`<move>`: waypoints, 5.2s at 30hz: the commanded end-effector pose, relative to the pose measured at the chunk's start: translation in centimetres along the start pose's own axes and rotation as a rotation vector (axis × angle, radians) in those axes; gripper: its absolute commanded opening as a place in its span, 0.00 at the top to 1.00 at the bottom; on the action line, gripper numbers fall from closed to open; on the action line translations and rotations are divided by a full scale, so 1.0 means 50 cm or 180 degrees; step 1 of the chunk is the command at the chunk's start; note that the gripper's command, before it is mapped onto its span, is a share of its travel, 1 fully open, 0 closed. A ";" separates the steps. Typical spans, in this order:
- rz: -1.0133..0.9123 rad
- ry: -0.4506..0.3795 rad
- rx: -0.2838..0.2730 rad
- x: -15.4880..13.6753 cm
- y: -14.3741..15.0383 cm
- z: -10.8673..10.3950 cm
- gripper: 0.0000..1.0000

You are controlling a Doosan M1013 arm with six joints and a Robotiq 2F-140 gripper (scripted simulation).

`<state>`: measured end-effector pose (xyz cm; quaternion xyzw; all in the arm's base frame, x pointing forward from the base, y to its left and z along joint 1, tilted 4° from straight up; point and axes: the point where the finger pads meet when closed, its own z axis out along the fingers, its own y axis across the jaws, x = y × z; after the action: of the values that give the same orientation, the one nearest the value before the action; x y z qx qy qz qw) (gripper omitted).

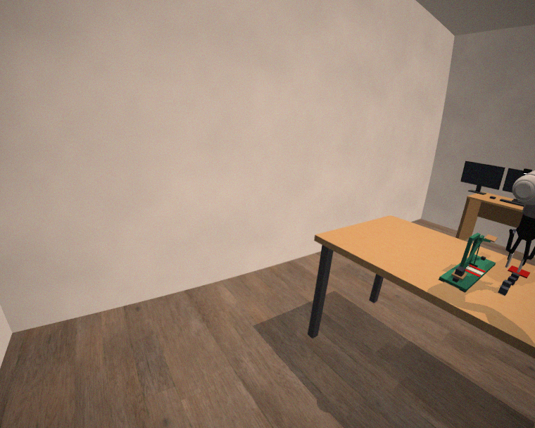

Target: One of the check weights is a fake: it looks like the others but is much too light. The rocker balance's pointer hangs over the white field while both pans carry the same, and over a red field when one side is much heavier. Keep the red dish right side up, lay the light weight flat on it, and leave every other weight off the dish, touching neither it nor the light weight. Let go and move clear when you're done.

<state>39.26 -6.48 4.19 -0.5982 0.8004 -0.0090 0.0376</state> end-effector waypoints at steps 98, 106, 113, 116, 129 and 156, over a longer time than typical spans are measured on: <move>0.0012 -0.0010 -0.0014 0.000 0.004 0.110 0.65; 0.0012 -0.0010 -0.0014 0.000 0.004 0.110 0.65; 0.0012 -0.0010 -0.0014 0.000 0.004 0.110 0.65; 0.0012 -0.0010 -0.0014 0.000 0.004 0.110 0.65; 0.0012 -0.0010 -0.0014 -0.003 0.006 0.110 0.65; 0.0012 -0.0010 -0.0014 -0.003 0.007 0.110 0.65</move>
<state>39.40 -6.25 -1.06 -0.5980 0.8006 -0.0061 0.0361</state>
